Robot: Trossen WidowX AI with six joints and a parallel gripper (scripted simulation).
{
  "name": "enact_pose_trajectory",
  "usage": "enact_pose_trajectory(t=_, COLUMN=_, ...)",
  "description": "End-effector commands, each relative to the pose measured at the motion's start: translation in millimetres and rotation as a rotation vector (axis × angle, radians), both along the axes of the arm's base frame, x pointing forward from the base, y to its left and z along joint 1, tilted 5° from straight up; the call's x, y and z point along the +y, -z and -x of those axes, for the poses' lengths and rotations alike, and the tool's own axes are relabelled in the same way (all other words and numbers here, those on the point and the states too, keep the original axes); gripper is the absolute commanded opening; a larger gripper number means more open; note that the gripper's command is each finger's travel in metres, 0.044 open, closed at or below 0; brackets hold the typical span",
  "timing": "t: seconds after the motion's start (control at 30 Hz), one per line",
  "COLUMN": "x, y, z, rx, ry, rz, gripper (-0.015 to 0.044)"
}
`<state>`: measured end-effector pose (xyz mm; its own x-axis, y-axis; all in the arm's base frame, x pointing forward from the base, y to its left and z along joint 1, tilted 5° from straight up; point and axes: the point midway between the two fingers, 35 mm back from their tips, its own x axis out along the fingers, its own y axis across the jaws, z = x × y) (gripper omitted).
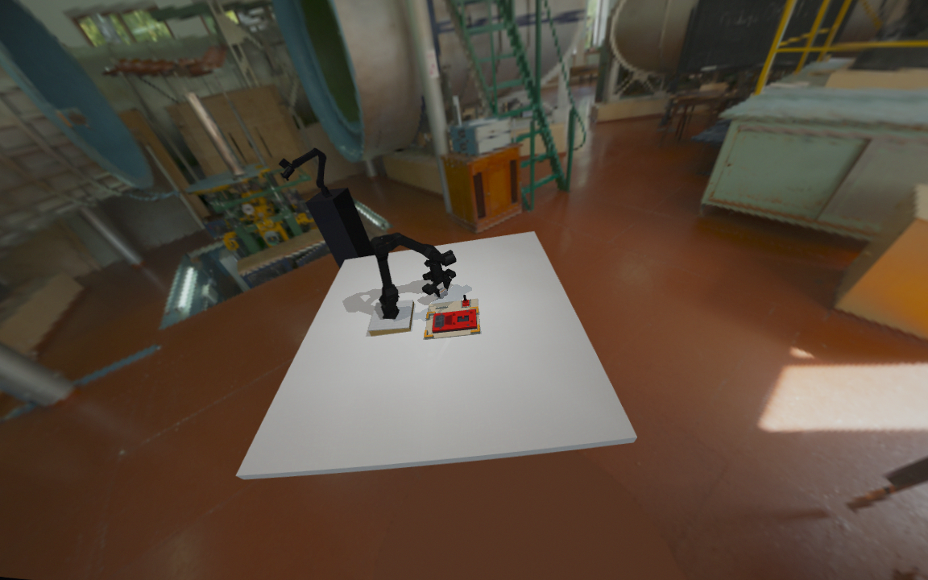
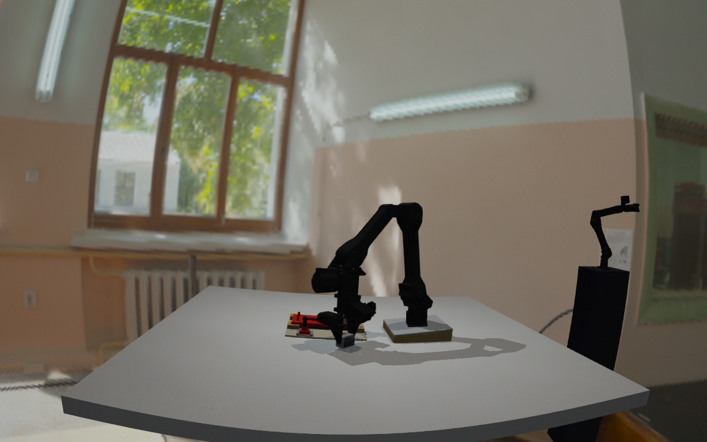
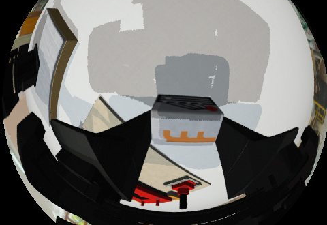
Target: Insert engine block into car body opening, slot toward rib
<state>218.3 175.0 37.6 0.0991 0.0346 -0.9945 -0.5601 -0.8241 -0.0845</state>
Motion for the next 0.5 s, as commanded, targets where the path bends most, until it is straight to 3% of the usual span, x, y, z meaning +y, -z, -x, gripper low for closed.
enact_pose_trajectory(t=0.0, x=1, y=-7, z=0, rx=0.001, ry=-0.004, rz=-0.003, gripper=0.0052)
enact_pose_trajectory(t=0.07, x=1, y=-13, z=-1, rx=0.001, ry=-0.004, rz=-0.003, gripper=0.0)
enact_pose_trajectory(t=0.47, x=-1, y=-49, z=0, rx=0.0, ry=-0.004, rz=-0.003, gripper=0.0)
